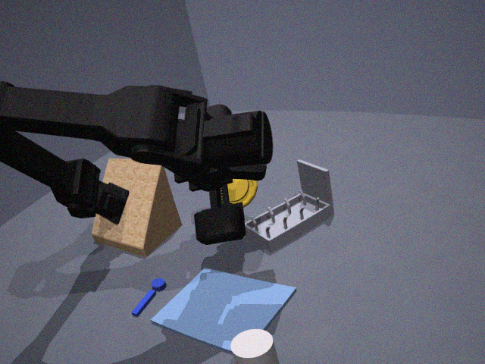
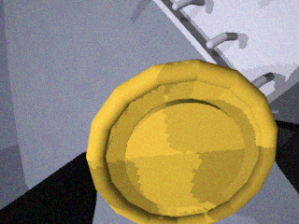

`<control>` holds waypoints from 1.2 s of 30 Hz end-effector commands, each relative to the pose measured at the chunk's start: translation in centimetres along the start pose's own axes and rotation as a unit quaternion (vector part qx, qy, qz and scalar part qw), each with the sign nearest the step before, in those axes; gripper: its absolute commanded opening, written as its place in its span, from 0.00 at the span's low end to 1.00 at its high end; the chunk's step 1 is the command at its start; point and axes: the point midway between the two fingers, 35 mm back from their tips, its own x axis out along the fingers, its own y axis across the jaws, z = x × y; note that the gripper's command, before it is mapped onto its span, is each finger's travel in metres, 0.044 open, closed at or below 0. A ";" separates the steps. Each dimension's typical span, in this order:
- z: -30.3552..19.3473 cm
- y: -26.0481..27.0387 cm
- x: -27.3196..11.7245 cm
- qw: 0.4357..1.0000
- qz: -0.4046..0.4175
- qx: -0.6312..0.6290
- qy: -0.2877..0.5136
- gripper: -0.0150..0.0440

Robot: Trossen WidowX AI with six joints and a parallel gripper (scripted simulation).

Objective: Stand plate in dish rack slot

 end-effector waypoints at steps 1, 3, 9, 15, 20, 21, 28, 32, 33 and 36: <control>0.0 -0.2 0.3 0.999 0.026 -0.033 -0.022 0.25; 0.0 -0.4 0.5 0.997 0.038 -0.052 -0.036 0.25; 0.2 -0.9 0.8 0.988 0.068 -0.111 -0.083 0.25; 0.3 -1.5 1.0 0.972 0.087 -0.169 -0.136 0.25; 0.4 -2.0 1.0 0.954 0.093 -0.218 -0.184 0.25; 0.4 -2.1 1.0 0.950 0.093 -0.228 -0.194 0.25; 0.4 -2.9 0.9 0.915 0.083 -0.295 -0.262 0.25; 0.4 -3.3 0.7 0.891 0.069 -0.332 -0.301 0.25; 0.3 -3.4 0.6 0.885 0.065 -0.341 -0.310 0.25; 0.2 -3.8 0.5 0.865 0.050 -0.368 -0.338 0.25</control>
